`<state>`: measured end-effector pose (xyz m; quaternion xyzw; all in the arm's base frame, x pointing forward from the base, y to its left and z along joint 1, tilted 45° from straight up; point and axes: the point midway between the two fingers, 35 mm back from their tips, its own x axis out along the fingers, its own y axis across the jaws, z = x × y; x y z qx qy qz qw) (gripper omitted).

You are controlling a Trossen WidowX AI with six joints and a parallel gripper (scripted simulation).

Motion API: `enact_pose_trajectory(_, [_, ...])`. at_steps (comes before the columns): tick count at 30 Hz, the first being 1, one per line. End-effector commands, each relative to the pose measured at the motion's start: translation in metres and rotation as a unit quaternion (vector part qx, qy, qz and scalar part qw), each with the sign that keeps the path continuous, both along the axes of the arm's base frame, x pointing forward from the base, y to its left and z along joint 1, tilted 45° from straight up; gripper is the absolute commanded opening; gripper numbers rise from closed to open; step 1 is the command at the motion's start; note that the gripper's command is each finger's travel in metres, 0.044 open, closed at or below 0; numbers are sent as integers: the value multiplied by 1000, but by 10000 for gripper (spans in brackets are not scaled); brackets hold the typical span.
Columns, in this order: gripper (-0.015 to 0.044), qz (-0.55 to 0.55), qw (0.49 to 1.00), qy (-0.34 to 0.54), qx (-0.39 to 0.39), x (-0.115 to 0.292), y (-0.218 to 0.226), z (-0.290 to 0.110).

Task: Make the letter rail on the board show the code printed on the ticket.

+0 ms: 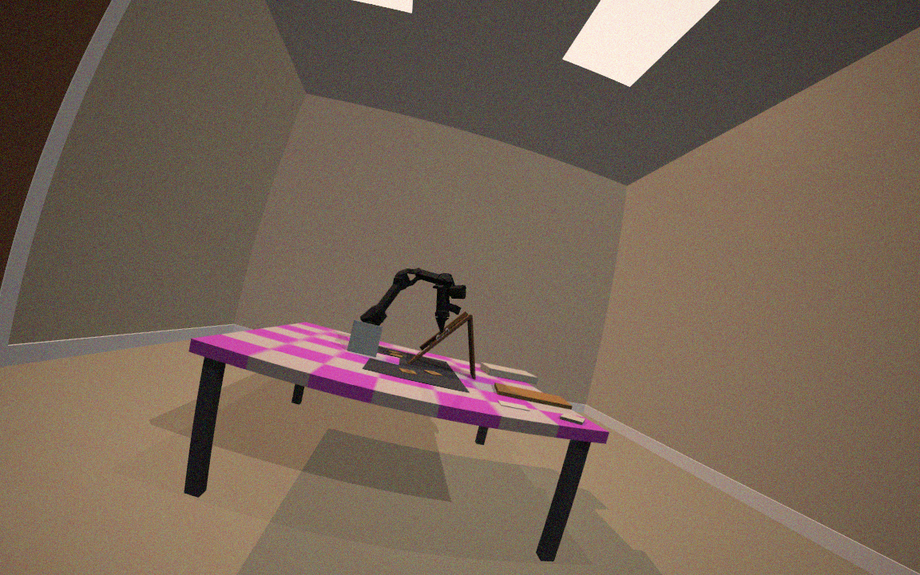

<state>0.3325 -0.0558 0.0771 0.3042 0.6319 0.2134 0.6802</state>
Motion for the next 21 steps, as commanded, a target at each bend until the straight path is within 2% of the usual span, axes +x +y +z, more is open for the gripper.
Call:
enact_pose_trajectory(1, [0,-2,1000,-1,2,3,1,-1])
enact_pose_trajectory(21, [0,-2,1000,-1,2,5,4,-1])
